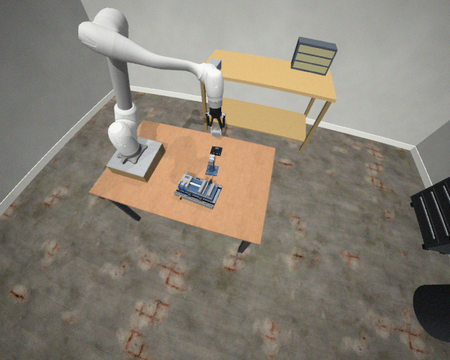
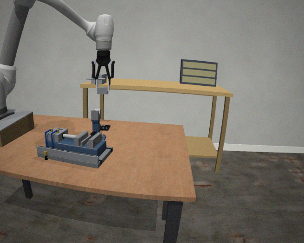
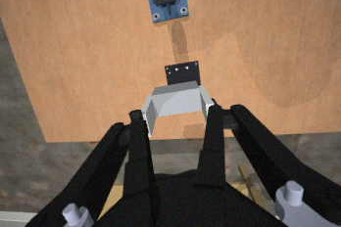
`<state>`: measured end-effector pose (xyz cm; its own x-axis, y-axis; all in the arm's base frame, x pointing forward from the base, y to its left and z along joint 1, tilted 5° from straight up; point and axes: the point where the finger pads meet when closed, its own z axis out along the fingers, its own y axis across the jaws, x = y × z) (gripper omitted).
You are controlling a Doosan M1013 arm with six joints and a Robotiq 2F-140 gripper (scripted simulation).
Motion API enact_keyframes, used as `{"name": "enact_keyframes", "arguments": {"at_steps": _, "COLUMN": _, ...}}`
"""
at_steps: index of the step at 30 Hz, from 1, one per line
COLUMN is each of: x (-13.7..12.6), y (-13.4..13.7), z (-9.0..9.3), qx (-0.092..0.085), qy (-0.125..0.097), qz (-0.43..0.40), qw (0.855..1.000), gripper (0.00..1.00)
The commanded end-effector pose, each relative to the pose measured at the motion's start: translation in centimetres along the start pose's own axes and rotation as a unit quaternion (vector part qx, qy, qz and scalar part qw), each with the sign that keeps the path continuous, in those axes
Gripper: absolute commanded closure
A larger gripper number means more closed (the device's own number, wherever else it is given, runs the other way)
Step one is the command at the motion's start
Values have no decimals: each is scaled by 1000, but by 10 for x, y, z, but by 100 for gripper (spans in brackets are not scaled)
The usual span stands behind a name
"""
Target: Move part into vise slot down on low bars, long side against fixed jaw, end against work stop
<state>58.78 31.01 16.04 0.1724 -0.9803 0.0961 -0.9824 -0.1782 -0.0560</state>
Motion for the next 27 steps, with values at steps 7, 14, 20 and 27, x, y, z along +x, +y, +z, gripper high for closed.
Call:
{"name": "enact_keyframes", "arguments": {"at_steps": 7, "x": 13, "y": -22, "z": -4, "qx": 31, "qy": 14, "qz": -18, "qw": 999, "gripper": 100}}
{"name": "enact_keyframes", "arguments": {"at_steps": 14, "x": 26, "y": -39, "z": -6, "qx": 57, "qy": 30, "qz": -33, "qw": 997, "gripper": 100}}
{"name": "enact_keyframes", "arguments": {"at_steps": 20, "x": 38, "y": -57, "z": -9, "qx": 83, "qy": 46, "qz": -51, "qw": 994, "gripper": 100}}
{"name": "enact_keyframes", "arguments": {"at_steps": 27, "x": 57, "y": -88, "z": -17, "qx": 127, "qy": 73, "qz": -83, "qw": 986, "gripper": 100}}
